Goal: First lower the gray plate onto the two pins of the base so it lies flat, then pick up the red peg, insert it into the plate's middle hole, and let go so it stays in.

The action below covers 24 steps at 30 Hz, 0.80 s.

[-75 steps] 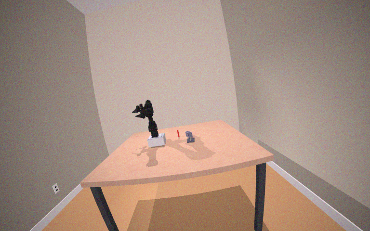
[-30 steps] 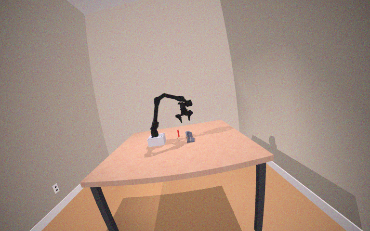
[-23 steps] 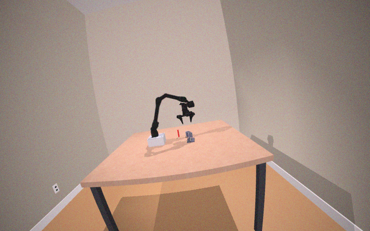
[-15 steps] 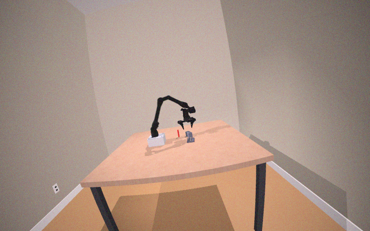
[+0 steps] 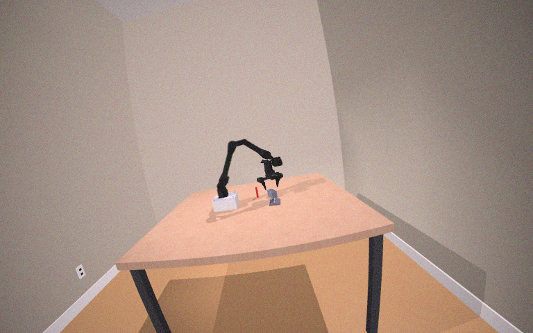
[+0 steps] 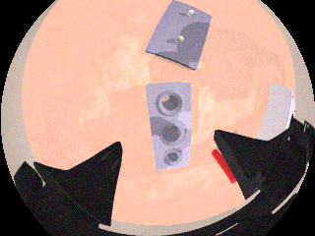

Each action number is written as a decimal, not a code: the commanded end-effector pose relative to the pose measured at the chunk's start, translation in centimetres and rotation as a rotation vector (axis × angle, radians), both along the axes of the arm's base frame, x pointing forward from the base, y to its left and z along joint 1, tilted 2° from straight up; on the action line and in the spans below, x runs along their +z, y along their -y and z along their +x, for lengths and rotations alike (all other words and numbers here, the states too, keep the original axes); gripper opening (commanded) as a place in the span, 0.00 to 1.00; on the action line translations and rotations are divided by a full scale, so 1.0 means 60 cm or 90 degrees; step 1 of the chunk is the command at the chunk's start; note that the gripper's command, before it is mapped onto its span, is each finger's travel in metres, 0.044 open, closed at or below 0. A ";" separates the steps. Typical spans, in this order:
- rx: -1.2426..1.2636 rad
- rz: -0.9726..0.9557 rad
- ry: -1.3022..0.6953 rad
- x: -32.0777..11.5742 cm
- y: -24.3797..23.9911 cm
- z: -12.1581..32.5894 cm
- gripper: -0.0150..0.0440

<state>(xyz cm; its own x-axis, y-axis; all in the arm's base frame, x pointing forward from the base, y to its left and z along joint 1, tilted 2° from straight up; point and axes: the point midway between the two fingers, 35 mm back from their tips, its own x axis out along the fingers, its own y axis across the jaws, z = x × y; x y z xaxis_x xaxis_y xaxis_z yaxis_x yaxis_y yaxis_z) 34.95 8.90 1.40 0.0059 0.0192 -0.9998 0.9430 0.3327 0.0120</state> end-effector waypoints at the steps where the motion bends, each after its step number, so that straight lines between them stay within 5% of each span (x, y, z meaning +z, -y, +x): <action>1: 0.001 -0.004 -0.005 -0.015 0.002 -0.003 1.00; 24: 0.001 -0.004 -0.005 -0.077 0.002 -0.004 1.00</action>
<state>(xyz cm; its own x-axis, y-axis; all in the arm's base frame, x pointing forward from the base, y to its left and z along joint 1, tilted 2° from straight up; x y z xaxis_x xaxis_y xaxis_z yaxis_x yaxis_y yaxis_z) 34.96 8.90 -2.51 0.0049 0.0190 -0.9998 0.9430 0.3326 0.0109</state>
